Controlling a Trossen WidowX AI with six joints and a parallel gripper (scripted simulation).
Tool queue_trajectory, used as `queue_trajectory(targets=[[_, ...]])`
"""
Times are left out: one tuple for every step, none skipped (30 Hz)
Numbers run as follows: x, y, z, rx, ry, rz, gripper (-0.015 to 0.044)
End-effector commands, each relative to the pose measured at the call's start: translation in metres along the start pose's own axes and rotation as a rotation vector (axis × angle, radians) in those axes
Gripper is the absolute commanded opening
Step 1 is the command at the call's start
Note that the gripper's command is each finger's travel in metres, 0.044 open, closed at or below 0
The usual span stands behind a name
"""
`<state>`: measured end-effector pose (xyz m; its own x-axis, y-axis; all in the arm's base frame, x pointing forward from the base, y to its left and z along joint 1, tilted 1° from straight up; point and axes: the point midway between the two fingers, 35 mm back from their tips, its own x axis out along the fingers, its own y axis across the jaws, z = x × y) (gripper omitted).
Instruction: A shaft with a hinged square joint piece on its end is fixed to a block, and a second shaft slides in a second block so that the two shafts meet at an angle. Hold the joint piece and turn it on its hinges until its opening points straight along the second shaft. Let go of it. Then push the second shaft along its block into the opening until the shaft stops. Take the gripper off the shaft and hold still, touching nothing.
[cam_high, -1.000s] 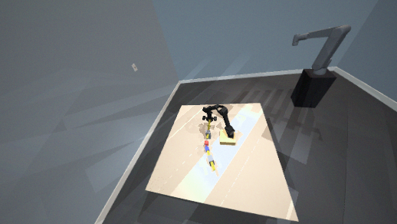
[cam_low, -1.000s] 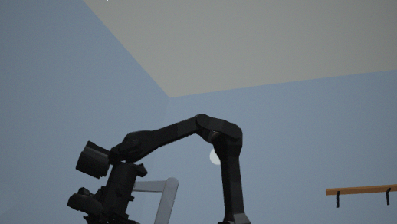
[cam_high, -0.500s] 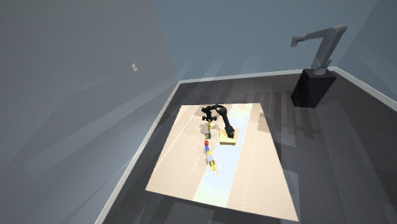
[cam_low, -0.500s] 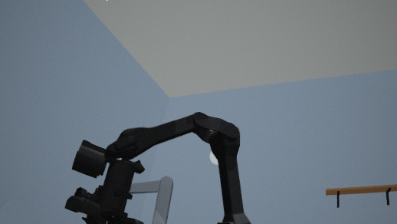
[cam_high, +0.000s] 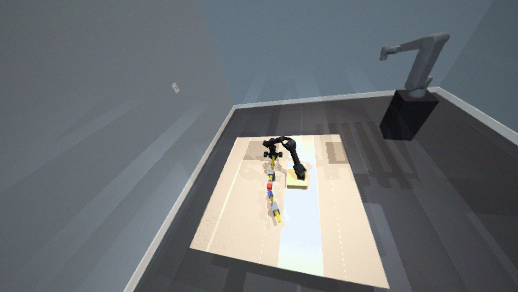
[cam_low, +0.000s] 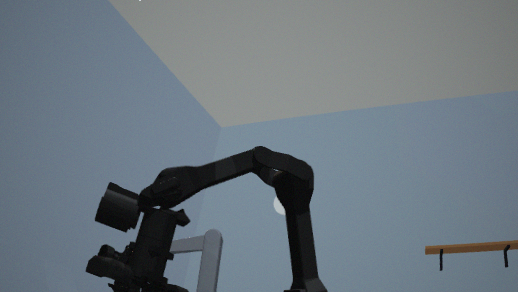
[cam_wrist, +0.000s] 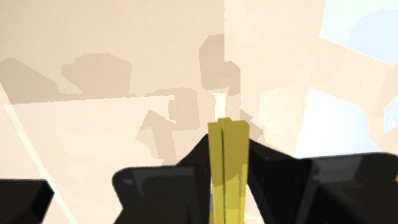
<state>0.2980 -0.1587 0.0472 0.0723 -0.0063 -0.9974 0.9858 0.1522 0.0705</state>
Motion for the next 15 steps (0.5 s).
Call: queue_trajectory(targets=[[0.001,0.0,-0.007,0.002,0.003,-0.01,0.0],[0.001,0.0,-0.009,0.002,0.003,-0.011,0.0],[0.001,0.0,-0.01,0.002,0.004,-0.013,0.0],[0.001,0.0,-0.011,0.002,0.004,-0.014,0.0],[0.001,0.0,-0.013,0.002,0.004,-0.015,0.0],[0.001,0.0,-0.014,0.003,0.004,-0.016,0.0],[0.001,0.0,-0.016,0.003,0.005,-0.017,0.0],[0.001,0.0,-0.018,0.003,0.005,-0.017,0.0],[0.001,0.0,-0.019,0.003,0.005,-0.018,0.0],[0.001,0.0,-0.021,0.003,0.005,-0.018,0.0],[0.001,0.0,-0.022,0.003,0.006,-0.019,0.0],[0.001,0.0,-0.024,0.003,0.006,-0.019,0.0],[0.001,0.0,-0.026,0.003,0.006,-0.019,0.0],[0.001,0.0,-0.027,0.003,0.006,-0.019,0.0],[0.001,0.0,-0.029,0.003,0.006,-0.02,0.0]])
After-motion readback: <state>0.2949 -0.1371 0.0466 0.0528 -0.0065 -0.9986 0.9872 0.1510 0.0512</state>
